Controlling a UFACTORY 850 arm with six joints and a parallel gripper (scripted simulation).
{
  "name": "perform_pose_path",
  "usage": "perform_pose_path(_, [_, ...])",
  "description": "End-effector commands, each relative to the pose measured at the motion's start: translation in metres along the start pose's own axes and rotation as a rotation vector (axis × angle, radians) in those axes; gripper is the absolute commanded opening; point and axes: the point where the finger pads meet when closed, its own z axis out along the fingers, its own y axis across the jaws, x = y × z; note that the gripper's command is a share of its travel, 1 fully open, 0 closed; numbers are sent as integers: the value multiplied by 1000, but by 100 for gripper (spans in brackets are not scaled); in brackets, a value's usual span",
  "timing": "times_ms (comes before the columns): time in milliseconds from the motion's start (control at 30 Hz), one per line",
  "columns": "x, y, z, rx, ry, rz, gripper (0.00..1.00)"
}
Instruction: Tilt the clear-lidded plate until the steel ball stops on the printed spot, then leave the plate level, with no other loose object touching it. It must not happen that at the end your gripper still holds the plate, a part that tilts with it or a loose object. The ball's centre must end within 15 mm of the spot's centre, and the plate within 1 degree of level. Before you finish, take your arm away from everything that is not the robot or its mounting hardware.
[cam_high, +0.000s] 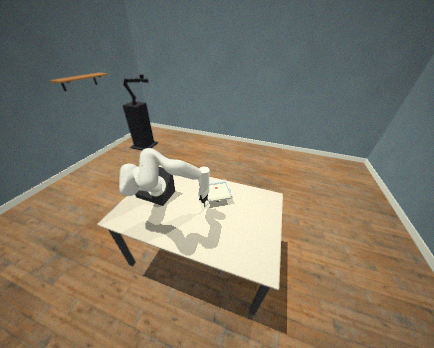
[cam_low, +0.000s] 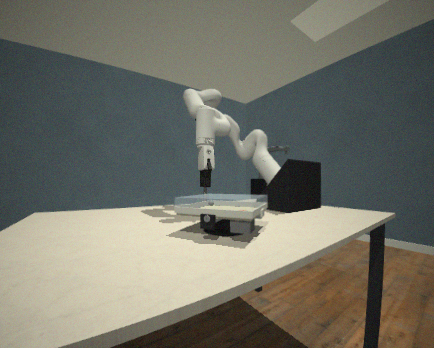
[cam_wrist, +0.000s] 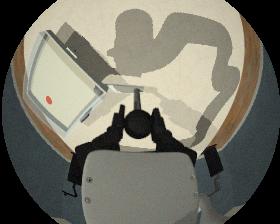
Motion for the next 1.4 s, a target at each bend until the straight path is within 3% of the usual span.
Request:
perform_pose_path(0, [1, 0, -1, 1, 1, 1, 0])
perform_pose_path(1367, [1, -4, -9, 1, 1, 1, 0])
